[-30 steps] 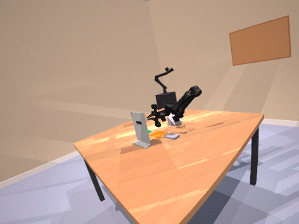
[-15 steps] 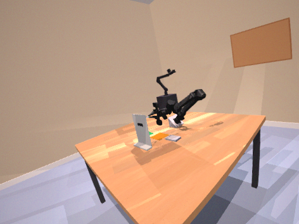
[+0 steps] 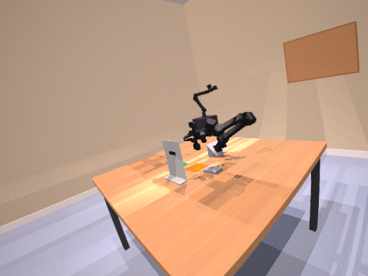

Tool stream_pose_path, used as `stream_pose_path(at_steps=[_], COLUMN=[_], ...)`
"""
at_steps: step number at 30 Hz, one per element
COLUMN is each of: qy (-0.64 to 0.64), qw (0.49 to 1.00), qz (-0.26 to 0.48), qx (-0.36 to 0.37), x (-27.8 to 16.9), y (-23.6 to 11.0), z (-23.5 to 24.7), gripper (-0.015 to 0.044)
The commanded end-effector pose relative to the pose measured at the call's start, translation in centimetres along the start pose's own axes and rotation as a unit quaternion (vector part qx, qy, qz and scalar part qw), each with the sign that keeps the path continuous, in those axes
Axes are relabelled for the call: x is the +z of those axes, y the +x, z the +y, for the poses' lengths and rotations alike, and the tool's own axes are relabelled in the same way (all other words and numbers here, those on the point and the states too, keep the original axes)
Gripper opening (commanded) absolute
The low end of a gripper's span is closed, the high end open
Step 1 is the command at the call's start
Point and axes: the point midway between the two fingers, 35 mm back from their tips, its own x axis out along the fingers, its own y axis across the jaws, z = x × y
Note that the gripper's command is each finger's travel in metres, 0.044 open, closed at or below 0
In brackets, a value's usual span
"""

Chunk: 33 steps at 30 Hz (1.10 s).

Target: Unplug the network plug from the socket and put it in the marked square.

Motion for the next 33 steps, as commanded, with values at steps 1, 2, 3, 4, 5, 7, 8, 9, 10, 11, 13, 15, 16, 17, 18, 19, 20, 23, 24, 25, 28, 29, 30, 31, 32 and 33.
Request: stream_pose_path(at_steps=[1, 2, 3, 4, 5, 7, 8, 9, 10, 11, 13, 15, 16, 17, 18, 19, 20, 23, 24, 25, 28, 29, 30, 31, 32, 33], qy=[-0.022, -0.03, -0.037, -0.044, -0.05, -0.062, -0.068, -0.073, -0.078, -0.082, -0.091, -0.097, -0.1, -0.103, -0.105, -0.107, -0.108, -0.111, -0.112, -0.112, -0.11, -0.109, -0.107, -0.105, -0.103, -0.101], qw=[0.999, 0.998, 0.997, 0.996, 0.994, 0.991, 0.988, 0.986, 0.984, 0.981, 0.976, 0.969, 0.966, 0.963, 0.96, 0.956, 0.953, 0.942, 0.938, 0.935, 0.924, 0.92, 0.917, 0.913, 0.91, 0.906], qz=[0.007, 0.01, 0.012, 0.014, 0.016, 0.017, 0.018, 0.018, 0.017, 0.016, 0.014, 0.009, 0.007, 0.004, 0.001, -0.003, -0.007, -0.02, -0.025, -0.03, -0.048, -0.054, -0.06, -0.067, -0.074, -0.08], qx=[0.038, 0.052, 0.066, 0.079, 0.093, 0.121, 0.134, 0.148, 0.161, 0.174, 0.2, 0.225, 0.237, 0.249, 0.261, 0.273, 0.284, 0.317, 0.327, 0.337, 0.364, 0.373, 0.381, 0.388, 0.396, 0.403], x=[-0.6, -0.9, -1.2, -1.4, -1.6, -2.1, -2.3, -2.5, -2.7, -2.9, -3.3, -3.6, -3.8, -3.9, -4.0, -4.1, -4.2, -4.4, -4.5, -4.5, -4.6, -4.6, -4.6, -4.6, -4.5, -4.5], y=[0.2, 0.3, 0.4, 0.4, 0.5, 0.5, 0.5, 0.5, 0.5, 0.4, 0.3, 0.1, 0.0, -0.1, -0.2, -0.3, -0.5, -0.9, -1.1, -1.3, -1.8, -2.0, -2.2, -2.4, -2.6, -2.8], z=[0.9, 1.3, 1.7, 2.1, 2.5, 3.3, 3.7, 4.1, 4.5, 4.8, 5.6, 6.3, 6.6, 7.0, 7.3, 7.6, 7.9, 8.8, 9.1, 9.3, 10.0, 10.2, 10.4, 10.6, 10.8, 10.9], gripper=[0.0, 0.0, 0.0, 0.0, 0.0, 0.0, 0.0, 0.0, 0.0, 0.0, 0.0, 0.0, 0.0, 0.0, 0.0, 0.0, 0.0, 0.0, 0.0, 0.0, 0.0, 0.0, 0.0, 0.0, 0.0, 0.0])
